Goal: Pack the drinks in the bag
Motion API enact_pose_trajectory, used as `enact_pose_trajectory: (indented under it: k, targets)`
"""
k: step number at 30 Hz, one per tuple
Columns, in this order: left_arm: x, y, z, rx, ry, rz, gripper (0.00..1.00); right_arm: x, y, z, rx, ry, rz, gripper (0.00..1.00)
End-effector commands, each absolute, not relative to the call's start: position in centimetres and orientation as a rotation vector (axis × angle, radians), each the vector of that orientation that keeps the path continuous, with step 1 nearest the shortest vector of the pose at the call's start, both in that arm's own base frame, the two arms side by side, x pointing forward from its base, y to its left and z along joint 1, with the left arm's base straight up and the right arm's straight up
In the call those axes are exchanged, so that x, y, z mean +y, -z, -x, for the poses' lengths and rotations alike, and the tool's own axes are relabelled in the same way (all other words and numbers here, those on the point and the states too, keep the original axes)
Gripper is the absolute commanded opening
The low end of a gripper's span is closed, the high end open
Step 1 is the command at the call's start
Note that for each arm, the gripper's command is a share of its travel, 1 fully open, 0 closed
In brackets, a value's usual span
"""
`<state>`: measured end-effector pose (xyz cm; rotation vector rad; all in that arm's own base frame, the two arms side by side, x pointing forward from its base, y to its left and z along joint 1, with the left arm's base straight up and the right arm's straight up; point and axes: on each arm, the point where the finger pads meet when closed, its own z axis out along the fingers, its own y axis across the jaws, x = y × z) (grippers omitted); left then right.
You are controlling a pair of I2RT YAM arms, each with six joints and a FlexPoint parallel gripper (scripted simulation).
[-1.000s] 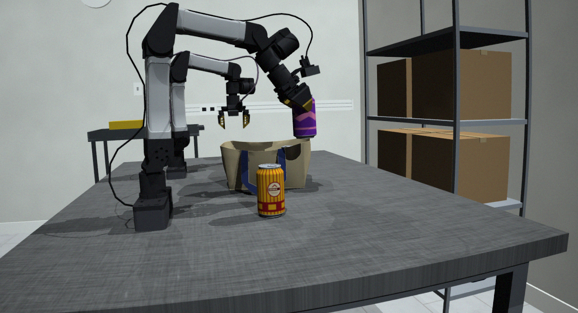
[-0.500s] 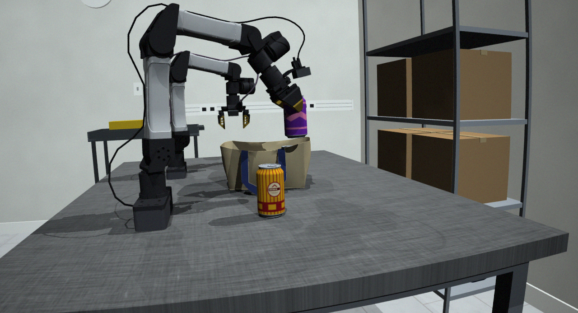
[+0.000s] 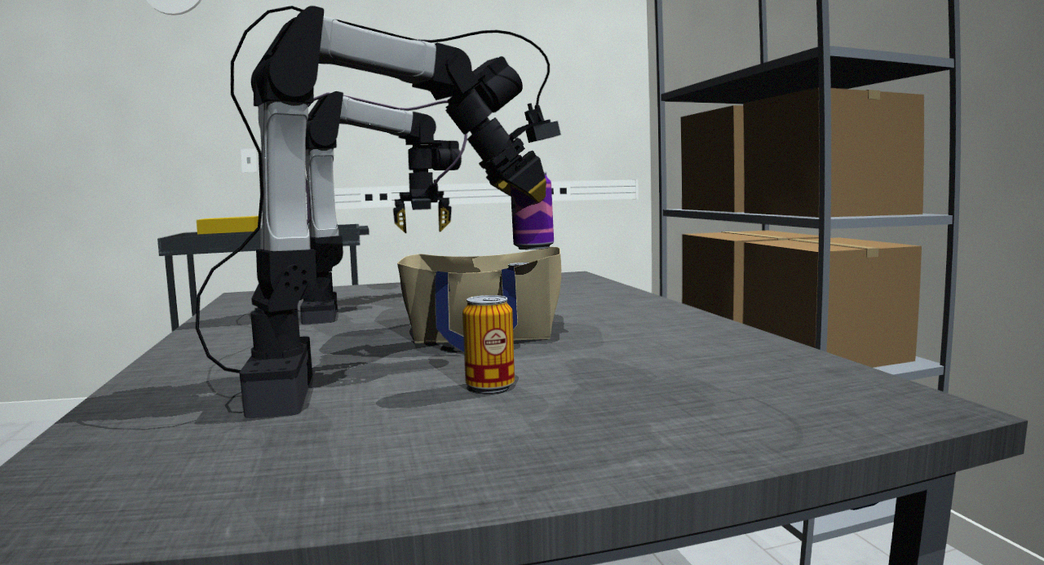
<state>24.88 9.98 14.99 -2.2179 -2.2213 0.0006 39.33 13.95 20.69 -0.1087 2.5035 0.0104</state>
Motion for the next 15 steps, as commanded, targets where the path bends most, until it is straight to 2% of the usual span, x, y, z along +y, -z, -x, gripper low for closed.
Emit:
enact_pose_trajectory:
  k: [1,15]
  targets:
    - [10.0,-15.2,-25.5,-2.222,0.031,2.221,0.86,14.3,-25.0,-40.3,2.370,-0.052,0.077,0.67]
    - [10.0,-15.2,-25.5,-2.222,0.031,2.221,0.86,17.8,-23.3,-39.5,2.413,-0.037,0.056,0.67]
